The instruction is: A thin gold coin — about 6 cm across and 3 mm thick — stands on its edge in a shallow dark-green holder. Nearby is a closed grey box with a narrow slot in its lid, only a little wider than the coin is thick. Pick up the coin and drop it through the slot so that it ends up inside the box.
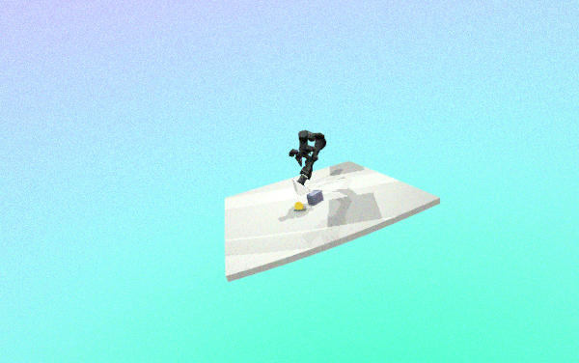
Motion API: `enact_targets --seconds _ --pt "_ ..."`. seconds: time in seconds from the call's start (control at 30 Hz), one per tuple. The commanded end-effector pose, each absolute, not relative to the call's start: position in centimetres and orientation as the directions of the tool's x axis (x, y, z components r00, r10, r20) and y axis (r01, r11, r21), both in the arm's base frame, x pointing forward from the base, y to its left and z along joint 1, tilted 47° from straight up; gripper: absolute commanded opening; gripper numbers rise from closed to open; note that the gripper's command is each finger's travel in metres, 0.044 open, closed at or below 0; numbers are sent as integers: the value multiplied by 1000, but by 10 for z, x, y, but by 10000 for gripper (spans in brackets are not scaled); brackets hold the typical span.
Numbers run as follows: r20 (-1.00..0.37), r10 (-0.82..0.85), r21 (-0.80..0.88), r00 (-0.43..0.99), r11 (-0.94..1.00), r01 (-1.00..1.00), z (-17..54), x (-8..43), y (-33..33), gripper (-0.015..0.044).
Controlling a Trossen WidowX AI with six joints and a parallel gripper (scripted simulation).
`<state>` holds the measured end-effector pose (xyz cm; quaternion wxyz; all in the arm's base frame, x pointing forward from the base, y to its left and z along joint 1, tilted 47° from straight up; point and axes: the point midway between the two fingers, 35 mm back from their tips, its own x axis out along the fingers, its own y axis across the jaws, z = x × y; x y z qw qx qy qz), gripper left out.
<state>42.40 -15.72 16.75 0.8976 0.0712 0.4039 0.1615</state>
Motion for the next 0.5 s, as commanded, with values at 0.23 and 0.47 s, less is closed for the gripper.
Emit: enact_targets --seconds 0.23,0.47 --pt "-763 638 335 100 524 -783 26 387 -121 161" --pt "-694 718 382 -58 298 -875 -6 366 -107 161"
